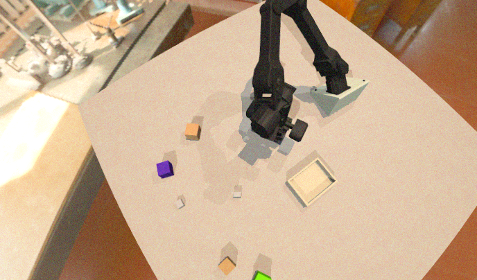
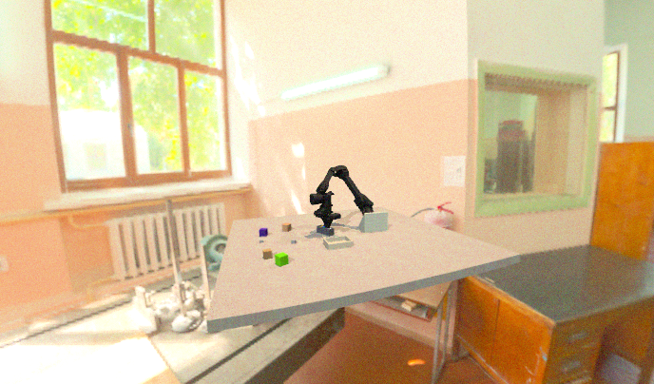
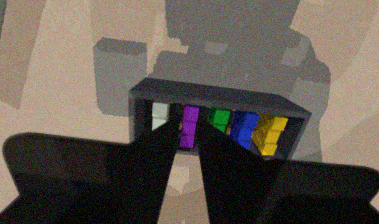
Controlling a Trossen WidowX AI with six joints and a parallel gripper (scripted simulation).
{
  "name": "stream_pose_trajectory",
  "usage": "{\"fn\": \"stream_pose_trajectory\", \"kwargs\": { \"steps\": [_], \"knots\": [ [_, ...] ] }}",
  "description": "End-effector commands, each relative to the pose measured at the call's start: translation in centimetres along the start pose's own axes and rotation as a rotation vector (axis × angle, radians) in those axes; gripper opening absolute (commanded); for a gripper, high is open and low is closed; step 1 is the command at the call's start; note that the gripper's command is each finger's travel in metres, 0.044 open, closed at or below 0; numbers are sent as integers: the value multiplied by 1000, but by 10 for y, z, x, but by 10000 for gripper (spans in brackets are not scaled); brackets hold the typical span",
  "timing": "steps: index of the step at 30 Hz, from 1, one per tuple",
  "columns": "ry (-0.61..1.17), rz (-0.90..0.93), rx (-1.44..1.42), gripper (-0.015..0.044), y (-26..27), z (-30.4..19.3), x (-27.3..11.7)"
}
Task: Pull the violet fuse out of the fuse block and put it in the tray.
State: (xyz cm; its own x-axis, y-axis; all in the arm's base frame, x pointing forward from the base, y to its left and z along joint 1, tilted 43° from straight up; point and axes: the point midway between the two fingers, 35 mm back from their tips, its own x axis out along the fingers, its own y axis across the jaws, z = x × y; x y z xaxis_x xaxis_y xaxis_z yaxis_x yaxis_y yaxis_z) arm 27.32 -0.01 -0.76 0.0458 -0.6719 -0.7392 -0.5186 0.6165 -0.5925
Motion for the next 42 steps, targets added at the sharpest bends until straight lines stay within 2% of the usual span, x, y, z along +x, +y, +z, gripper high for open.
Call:
{"fn": "stream_pose_trajectory", "kwargs": {
  "steps": [1, 9, 42],
  "knots": [
    [0, 0, 0, 52, 0, 0, 0],
    [0, 0, 0, 0, 0, 0, 0],
    [0, 0, -2, 0, 0, 1, -14]
  ]
}}
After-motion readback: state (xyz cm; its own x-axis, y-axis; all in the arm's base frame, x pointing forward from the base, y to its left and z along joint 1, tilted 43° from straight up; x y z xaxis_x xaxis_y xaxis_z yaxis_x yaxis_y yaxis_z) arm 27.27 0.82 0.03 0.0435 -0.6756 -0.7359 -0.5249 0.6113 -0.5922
